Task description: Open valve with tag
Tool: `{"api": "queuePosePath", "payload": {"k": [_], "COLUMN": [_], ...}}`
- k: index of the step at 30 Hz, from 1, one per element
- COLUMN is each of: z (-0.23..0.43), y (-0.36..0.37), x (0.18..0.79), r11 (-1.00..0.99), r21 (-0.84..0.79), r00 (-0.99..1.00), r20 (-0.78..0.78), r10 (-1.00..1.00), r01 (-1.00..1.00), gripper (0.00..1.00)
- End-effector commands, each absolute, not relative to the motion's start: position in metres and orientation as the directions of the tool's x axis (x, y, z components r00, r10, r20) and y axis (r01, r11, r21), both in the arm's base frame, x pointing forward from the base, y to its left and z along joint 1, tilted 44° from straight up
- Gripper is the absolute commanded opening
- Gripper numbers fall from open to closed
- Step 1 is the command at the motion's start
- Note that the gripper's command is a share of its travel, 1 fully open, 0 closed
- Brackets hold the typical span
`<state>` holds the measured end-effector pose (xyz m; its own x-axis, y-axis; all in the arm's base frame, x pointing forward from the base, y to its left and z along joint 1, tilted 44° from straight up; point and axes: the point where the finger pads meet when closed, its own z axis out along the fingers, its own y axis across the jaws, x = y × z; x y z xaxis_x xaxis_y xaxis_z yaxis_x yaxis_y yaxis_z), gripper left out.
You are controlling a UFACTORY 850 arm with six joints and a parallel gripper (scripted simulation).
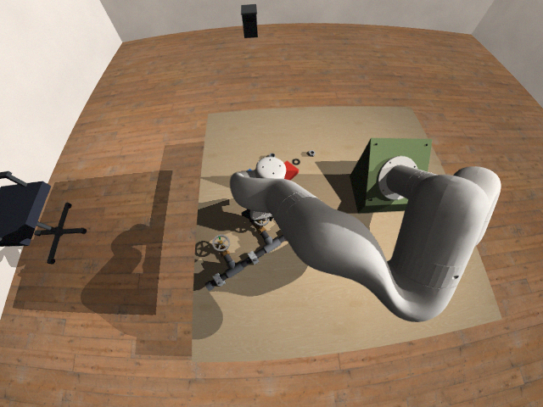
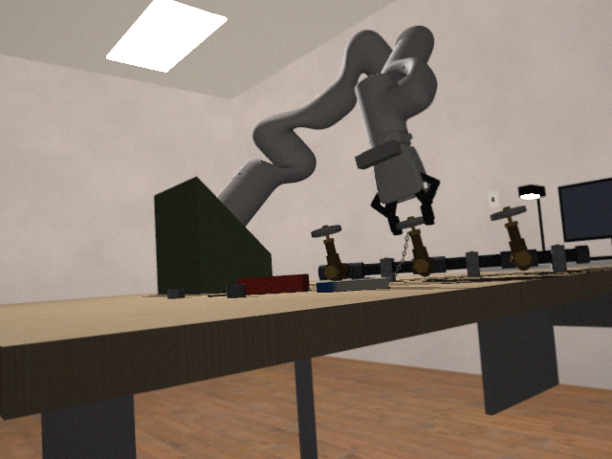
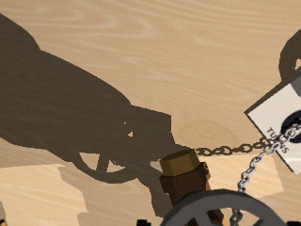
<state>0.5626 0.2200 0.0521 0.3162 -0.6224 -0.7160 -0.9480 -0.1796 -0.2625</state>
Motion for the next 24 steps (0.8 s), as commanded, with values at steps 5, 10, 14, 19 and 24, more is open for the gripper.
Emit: {"api": "queuePosePath", "payload": {"k": [5, 10, 14, 19, 24], "z": [0.0526, 0.0526, 0.0526, 0.0526, 0.0526], "y": [0.2197, 0.2197, 0.2197, 0.2197, 0.2197], "x": [0.5634, 0.5634, 0.5634, 0.5634, 0.5634], "r11": [-0.316, -0.438, -0.487, -0.592, -0.644], "r21": [-0.421, -0.557, -0.610, -0.719, -0.760], "r00": [0.525, 0.707, 0.779, 0.930, 0.996], "r20": [-0.636, -0.522, -0.458, -0.256, -0.040], "r10": [-0.565, -0.477, -0.427, -0.263, -0.079], "r01": [-0.850, -0.706, -0.625, -0.365, -0.082], "gripper": [0.00, 0.00, 0.00, 0.00, 0.00]}}
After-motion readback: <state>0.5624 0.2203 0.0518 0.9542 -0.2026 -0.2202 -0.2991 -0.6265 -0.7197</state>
